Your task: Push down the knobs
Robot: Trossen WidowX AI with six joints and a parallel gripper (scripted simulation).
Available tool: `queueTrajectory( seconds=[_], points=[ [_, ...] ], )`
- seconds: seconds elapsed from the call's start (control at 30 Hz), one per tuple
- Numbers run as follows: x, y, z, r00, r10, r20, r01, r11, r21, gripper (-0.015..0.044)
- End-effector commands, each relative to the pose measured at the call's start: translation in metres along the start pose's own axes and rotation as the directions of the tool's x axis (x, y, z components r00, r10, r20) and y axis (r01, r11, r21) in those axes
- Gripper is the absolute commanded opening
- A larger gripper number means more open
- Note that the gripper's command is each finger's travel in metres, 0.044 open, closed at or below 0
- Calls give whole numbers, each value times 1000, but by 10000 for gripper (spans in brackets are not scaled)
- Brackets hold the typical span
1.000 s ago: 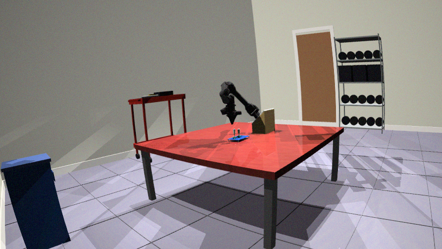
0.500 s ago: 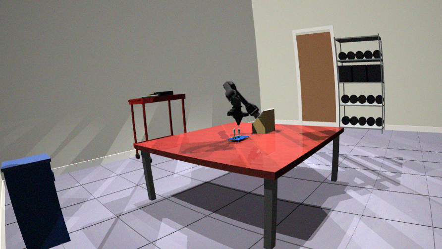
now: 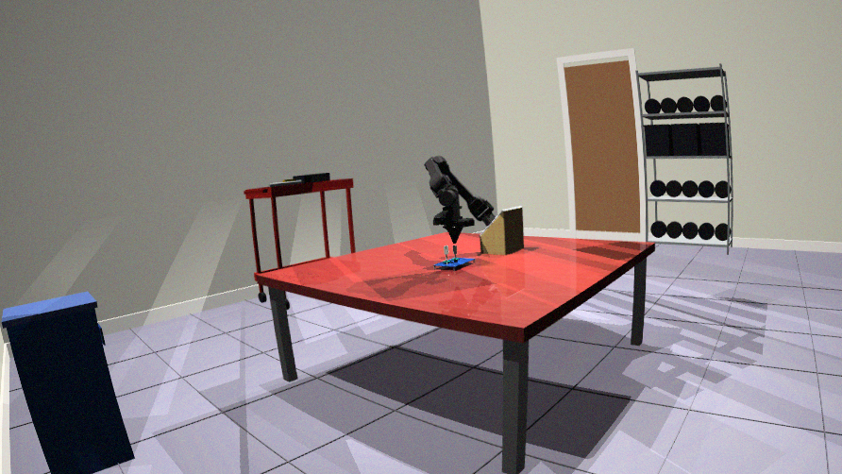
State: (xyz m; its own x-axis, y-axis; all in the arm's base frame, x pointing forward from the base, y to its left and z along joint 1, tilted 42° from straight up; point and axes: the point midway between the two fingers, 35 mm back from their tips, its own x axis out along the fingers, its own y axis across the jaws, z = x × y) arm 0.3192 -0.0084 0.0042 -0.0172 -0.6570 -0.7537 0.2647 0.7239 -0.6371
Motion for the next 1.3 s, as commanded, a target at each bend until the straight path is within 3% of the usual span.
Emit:
queueTrajectory(
  seconds=[0.0,1.27],
  points=[
    [4,-1,-1,1000,-6,2,6,1000,-6,0],
    [8,-1,-1,1000,-7,3,7,1000,-6,0]
  ],
)
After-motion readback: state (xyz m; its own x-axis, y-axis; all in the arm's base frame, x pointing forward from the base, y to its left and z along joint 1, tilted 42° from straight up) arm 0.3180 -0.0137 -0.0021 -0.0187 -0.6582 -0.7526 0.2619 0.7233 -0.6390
